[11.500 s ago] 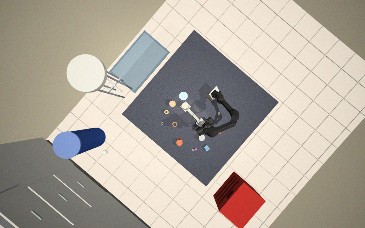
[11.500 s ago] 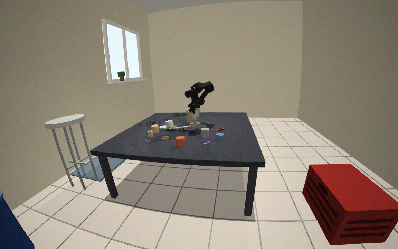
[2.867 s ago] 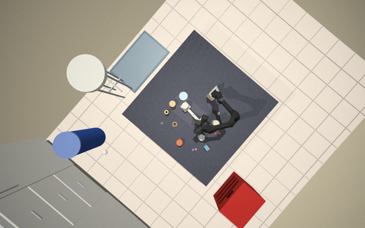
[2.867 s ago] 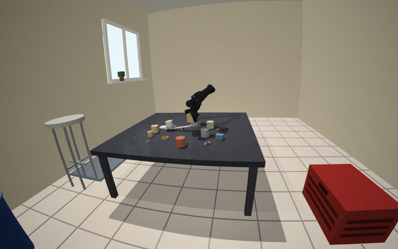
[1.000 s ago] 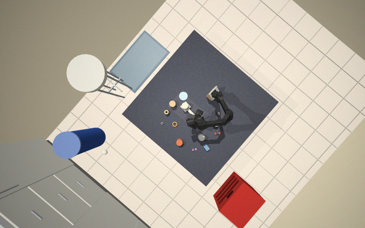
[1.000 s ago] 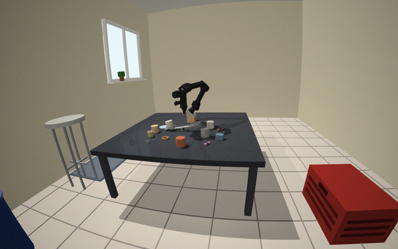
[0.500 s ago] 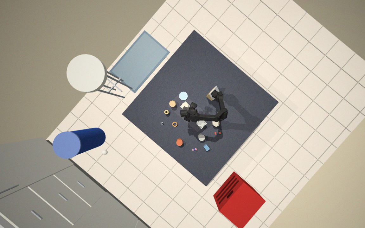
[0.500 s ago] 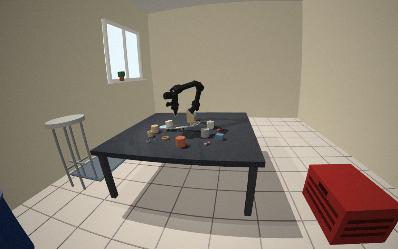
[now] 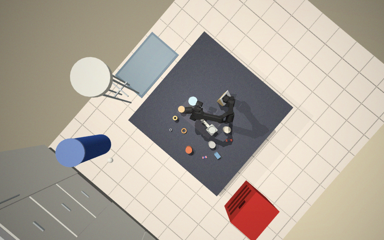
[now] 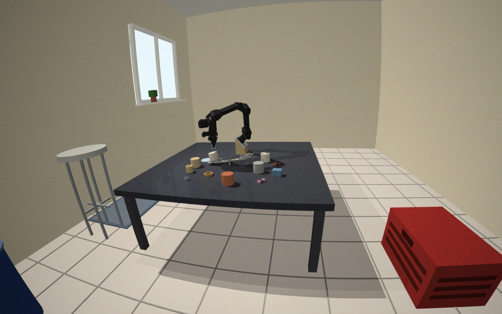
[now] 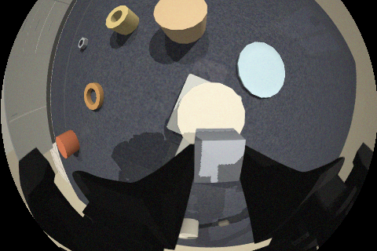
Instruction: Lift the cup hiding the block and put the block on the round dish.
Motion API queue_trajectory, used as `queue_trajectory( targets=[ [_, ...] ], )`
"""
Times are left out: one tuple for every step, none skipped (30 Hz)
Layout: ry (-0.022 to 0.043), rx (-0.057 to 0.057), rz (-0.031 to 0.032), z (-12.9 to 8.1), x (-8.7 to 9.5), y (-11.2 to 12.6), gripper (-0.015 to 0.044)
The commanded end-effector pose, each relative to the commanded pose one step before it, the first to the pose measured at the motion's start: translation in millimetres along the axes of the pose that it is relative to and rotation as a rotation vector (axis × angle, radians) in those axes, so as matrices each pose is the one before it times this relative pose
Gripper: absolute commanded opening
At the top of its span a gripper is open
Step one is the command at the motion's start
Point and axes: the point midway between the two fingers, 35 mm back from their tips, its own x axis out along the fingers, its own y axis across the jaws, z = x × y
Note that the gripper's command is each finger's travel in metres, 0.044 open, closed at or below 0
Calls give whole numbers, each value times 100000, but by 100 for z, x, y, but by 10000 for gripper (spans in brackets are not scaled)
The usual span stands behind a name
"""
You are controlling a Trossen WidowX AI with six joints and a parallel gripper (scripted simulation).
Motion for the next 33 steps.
queue_trajectory(
  targets=[
    [132,-669,-370,1277,668,-1321,0],
    [61,-149,-3,350,192,-374,0],
    [67,-151,-1,343,195,-378,0],
    [72,-153,1,335,199,-382,0],
    [78,-155,4,328,202,-386,0],
    [83,-157,6,320,206,-390,0],
    [88,-159,9,312,209,-393,0],
    [93,-161,12,304,213,-396,0],
    [99,-163,15,296,216,-399,0],
    [104,-165,17,288,219,-402,0],
    [109,-167,20,280,223,-405,0],
    [114,-170,24,272,226,-407,0],
    [119,-173,27,264,230,-410,0],
    [124,-175,30,256,233,-412,0],
    [129,-177,34,247,237,-414,0],
    [133,-180,37,239,240,-416,0],
    [138,-182,41,231,243,-417,0],
    [143,-185,44,223,247,-419,0],
    [148,-187,48,214,250,-420,0],
    [152,-190,52,206,254,-421,0],
    [157,-192,56,197,257,-422,0],
    [162,-190,59,189,261,-423,0],
    [136,-157,51,148,216,-347,0],
    [83,-95,32,86,131,-208,0],
    [28,-32,11,28,44,-69,0],
    [0,-1,3,4,97,4,0],
    [1,-2,5,8,198,8,0],
    [3,-4,9,11,312,12,0],
    [6,-5,11,9,375,12,0],
    [10,-7,14,6,449,11,0],
    [16,-9,17,0,534,9,0],
    [25,-11,21,-10,615,4,0],
    [34,-13,23,-23,654,-3,0]
  ],
)
